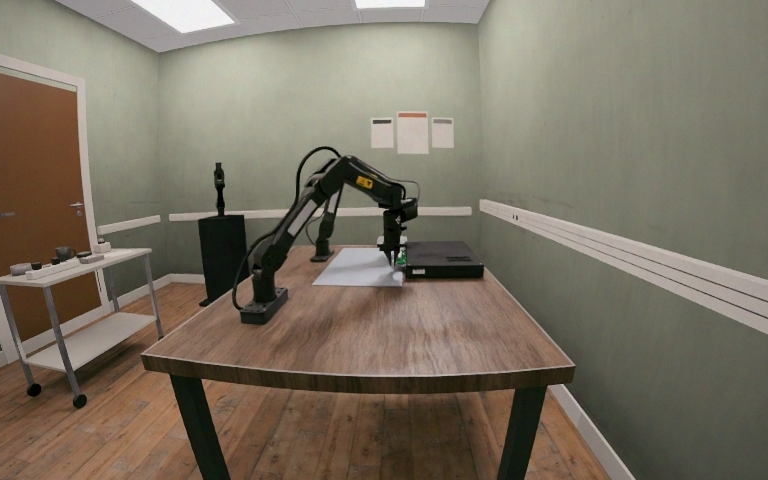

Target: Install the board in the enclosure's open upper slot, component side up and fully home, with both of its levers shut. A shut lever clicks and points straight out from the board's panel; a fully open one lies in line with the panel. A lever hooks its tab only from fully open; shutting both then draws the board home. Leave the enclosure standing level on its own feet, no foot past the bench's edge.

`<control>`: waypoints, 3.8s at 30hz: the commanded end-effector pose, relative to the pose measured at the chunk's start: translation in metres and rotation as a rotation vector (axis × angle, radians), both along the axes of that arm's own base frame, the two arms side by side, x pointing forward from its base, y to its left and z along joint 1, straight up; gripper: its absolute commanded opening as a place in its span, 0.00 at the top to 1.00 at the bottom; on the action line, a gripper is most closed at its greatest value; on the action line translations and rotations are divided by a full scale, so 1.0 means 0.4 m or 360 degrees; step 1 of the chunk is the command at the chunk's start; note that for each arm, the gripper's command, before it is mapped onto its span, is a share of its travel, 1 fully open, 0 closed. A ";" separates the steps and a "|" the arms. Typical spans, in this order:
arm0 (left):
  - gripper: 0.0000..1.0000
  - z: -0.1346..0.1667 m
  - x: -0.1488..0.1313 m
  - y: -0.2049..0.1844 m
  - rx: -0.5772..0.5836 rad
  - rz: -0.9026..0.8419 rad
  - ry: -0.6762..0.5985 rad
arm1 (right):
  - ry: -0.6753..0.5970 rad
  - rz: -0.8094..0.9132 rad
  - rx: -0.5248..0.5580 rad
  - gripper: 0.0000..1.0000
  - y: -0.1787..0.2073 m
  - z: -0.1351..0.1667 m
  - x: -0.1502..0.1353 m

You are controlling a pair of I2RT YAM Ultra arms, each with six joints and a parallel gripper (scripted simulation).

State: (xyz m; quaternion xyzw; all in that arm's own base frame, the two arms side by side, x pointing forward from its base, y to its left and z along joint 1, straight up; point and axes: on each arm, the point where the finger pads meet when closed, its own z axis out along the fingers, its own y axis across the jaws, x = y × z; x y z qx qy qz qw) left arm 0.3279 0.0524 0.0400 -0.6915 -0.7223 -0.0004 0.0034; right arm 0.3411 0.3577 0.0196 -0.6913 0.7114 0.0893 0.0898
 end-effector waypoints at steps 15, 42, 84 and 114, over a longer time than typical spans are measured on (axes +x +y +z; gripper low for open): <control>0.97 0.007 0.067 0.005 0.0020 0.0006 -0.0004 | -0.0013 -0.0069 -0.0006 0.97 -0.007 0.006 0.067; 0.97 0.010 0.067 -0.001 0.0028 0.0160 -0.0017 | -0.0034 -0.0230 0.0015 0.97 0.000 0.024 0.060; 0.97 0.012 0.053 -0.008 0.0031 0.0498 -0.0043 | -0.0035 -0.0558 0.0016 0.97 0.000 0.025 0.048; 0.97 0.012 0.037 -0.023 0.0012 0.0926 -0.0047 | -0.0030 -0.0985 0.0011 0.97 0.008 0.024 0.028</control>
